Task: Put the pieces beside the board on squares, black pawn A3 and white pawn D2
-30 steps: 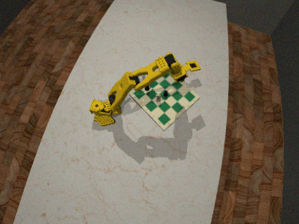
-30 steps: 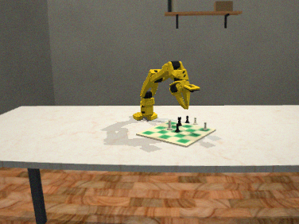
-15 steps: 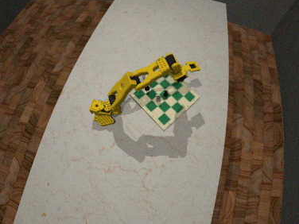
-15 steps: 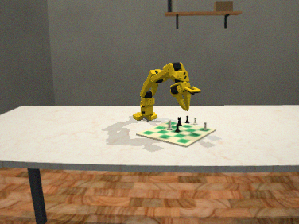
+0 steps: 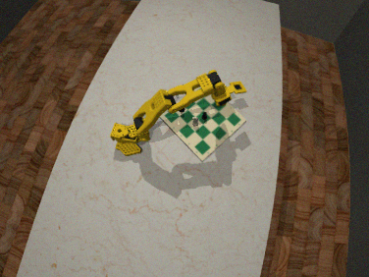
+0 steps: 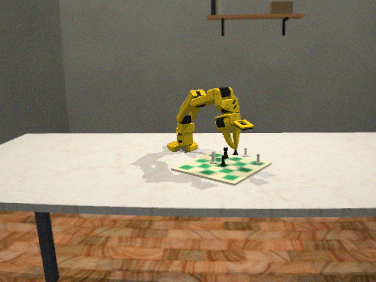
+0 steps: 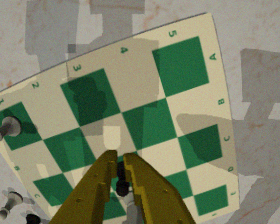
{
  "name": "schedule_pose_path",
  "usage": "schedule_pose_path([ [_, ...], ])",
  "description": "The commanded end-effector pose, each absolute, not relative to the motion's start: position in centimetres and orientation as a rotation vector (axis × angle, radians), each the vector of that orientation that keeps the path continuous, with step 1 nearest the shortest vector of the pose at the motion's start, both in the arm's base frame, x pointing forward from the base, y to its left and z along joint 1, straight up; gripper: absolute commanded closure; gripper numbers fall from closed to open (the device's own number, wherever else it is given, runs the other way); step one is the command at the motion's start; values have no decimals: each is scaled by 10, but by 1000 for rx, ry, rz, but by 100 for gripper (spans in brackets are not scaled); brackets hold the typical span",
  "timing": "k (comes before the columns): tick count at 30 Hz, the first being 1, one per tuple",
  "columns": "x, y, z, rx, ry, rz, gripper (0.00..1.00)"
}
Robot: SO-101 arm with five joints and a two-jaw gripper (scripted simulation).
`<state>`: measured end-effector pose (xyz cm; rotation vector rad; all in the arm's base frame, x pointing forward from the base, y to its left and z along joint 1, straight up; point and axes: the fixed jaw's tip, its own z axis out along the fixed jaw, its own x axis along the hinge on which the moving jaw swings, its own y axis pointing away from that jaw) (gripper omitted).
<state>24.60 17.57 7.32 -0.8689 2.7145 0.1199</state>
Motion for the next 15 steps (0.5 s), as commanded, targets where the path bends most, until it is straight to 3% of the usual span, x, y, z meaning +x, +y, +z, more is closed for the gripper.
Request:
schedule_pose_path([
  [1, 245, 179, 62, -884, 2715, 122, 100],
  [15, 246, 179, 31, -884, 2715, 122, 100],
])
